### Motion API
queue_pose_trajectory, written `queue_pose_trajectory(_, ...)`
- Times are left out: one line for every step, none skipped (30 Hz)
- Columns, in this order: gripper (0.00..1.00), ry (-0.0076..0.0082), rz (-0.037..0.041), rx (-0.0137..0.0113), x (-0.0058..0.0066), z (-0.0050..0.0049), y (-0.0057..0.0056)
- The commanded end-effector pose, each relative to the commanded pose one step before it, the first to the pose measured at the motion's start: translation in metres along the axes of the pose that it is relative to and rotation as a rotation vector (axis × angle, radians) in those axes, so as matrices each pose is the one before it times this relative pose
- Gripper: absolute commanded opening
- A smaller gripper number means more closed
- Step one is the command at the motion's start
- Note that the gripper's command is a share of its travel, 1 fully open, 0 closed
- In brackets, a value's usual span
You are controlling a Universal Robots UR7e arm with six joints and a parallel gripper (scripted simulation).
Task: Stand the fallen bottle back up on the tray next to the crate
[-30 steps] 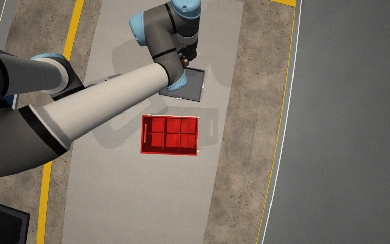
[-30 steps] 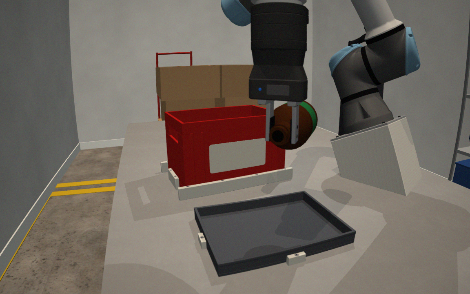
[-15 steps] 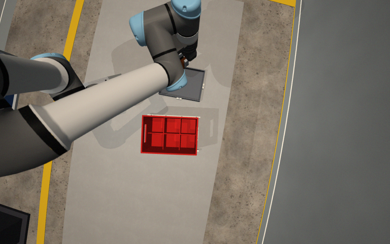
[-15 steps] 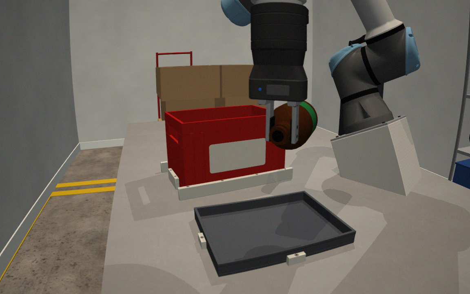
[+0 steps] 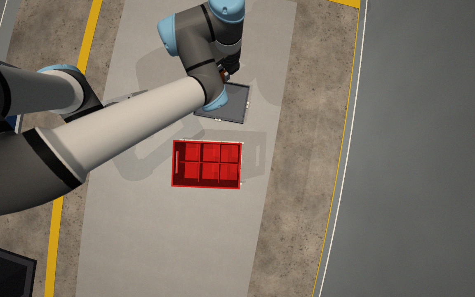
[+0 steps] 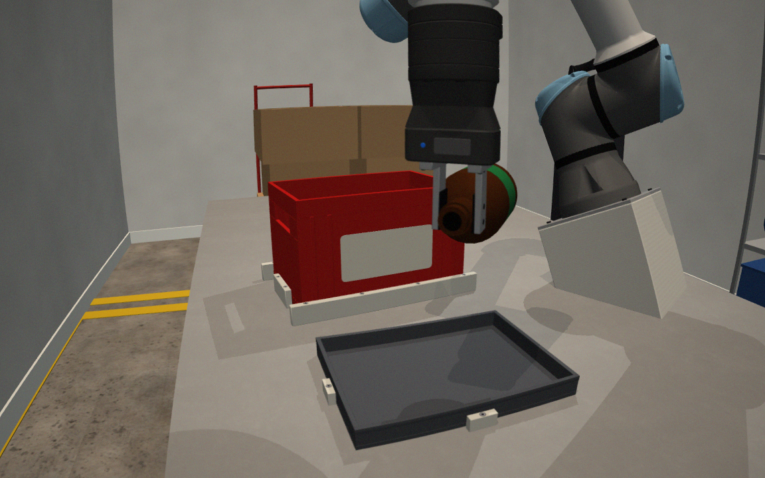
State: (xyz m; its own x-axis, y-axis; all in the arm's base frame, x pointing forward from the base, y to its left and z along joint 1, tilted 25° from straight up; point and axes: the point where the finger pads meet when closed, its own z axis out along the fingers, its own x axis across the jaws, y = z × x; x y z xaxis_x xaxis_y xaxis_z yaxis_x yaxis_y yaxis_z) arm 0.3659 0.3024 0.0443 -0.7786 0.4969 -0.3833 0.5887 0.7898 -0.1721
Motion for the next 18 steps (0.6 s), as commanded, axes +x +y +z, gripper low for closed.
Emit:
queue_pose_trajectory(0.0,-0.00041,0.0197,-0.00147,-0.00015,-0.00054,0.00028)
queue_pose_trajectory(0.0,0.0,0.0092,0.0,0.0,0.0,-0.00002)
queue_pose_trajectory(0.0,0.0,0.01079,0.0,0.0,0.0,-0.00002)
queue_pose_trajectory(0.0,0.0,0.01225,0.0,0.0,0.0,-0.00002)
queue_pose_trajectory(0.0,0.0,0.01354,0.0,0.0,0.0,-0.00002)
queue_pose_trajectory(0.0,0.0,0.01462,0.0,0.0,0.0,-0.00002)
queue_pose_trajectory(0.0,0.0,0.01545,0.0,0.0,0.0,-0.00001)
queue_pose_trajectory(0.0,0.0,0.01603,0.0,0.0,0.0,-0.00001)
queue_pose_trajectory(0.0,0.0,0.01631,0.0,0.0,0.0,0.0)
queue_pose_trajectory(0.0,0.0,0.01631,0.0,0.0,0.0,0.0)
queue_pose_trajectory(0.0,0.0,0.01603,0.0,0.0,0.0,0.00001)
queue_pose_trajectory(0.0,0.0,0.0,0.0,0.0,0.0,0.0)
queue_pose_trajectory(0.0,0.0,0.0,0.0,0.0,0.0,0.0)
queue_pose_trajectory(0.0,0.0,0.01545,0.0,0.0,0.0,0.00001)
queue_pose_trajectory(0.0,0.0,0.01462,0.0,0.0,0.0,0.00002)
queue_pose_trajectory(0.0,0.0,0.01354,0.0,0.0,0.0,0.00002)
queue_pose_trajectory(0.0,0.0,0.01225,0.0,0.0,0.0,0.00002)
queue_pose_trajectory(0.0,0.0,0.01079,0.0,0.0,0.0,0.00002)
